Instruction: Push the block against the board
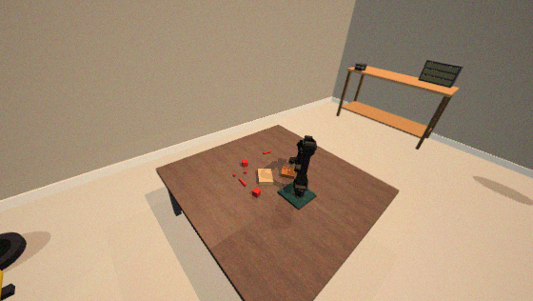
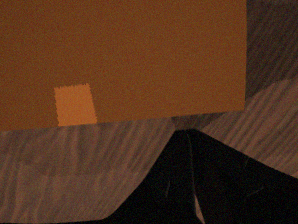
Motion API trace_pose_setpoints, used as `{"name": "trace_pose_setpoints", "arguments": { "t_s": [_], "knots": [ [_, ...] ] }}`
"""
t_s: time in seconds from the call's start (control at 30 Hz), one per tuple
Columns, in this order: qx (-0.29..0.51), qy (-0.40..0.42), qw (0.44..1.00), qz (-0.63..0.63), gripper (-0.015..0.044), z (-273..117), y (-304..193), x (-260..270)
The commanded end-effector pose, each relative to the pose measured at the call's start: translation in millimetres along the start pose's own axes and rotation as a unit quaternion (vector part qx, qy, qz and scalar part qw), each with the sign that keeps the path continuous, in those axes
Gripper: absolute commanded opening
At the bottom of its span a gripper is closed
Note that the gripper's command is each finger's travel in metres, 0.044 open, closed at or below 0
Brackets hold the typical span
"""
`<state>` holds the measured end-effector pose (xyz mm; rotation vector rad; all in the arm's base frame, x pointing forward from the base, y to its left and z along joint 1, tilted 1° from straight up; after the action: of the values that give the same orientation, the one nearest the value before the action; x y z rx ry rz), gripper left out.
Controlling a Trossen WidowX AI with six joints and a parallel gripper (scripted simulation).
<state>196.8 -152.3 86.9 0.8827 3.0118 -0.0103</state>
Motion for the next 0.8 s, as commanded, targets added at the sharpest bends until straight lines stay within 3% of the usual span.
{"name": "trace_pose_setpoints", "arguments": {
  "t_s": [0.0,0.77],
  "knots": [
    [0.001,-0.001,1.0,0.002,0.0,0,4,-2],
    [0.0,-0.001,1.0,0.002,0.0,0,29,-9]
  ]
}}
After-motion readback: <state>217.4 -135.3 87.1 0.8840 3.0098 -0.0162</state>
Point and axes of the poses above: the point midway between the two fingers, 35 mm back from their tips, its own z axis out along the fingers, its own x axis across the jaws, y = z × x, the point moved 6 cm from there along -z, back along the fingers, and after that the axes turned 12 degrees about -z, right-handed, at the moved point
